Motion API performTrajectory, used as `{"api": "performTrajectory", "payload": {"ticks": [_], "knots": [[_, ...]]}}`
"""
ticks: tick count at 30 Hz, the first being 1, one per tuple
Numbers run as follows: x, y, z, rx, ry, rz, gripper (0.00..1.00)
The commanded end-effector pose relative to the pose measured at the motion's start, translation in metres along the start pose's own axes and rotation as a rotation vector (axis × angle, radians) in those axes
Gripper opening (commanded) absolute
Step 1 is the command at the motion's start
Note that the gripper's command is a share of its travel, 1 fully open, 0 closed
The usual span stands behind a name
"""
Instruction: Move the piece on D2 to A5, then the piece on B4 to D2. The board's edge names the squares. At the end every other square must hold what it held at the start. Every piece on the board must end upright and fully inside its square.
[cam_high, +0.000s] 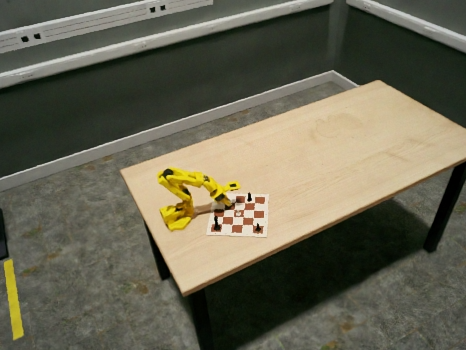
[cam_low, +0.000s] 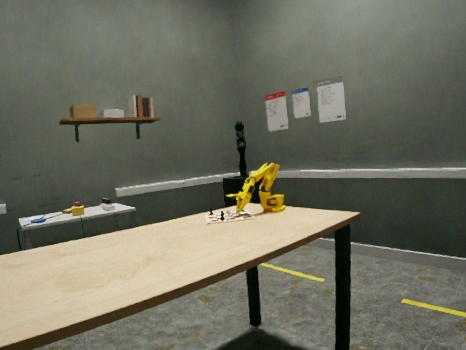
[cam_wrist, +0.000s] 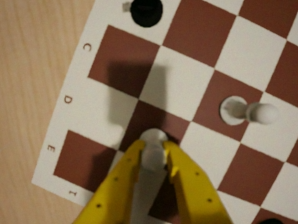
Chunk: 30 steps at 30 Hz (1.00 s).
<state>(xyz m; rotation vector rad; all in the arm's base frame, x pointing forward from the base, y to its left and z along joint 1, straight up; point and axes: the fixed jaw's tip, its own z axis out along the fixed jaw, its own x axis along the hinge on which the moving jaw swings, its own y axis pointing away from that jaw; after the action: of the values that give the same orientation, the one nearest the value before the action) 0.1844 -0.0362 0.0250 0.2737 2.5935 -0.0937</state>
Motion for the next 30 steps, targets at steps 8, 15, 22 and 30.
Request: {"api": "performTrajectory", "payload": {"ticks": [8,15,22,30], "knots": [[0.0012,0.0021,0.0048,-0.006,-0.006,-0.001,0.00],[0.0014,0.0021,0.0051,-0.006,-0.006,-0.001,0.00],[0.0054,0.0021,0.0077,-0.006,-0.006,-0.001,0.00],[0.0056,0.0021,0.0079,-0.006,-0.006,-0.001,0.00]]}}
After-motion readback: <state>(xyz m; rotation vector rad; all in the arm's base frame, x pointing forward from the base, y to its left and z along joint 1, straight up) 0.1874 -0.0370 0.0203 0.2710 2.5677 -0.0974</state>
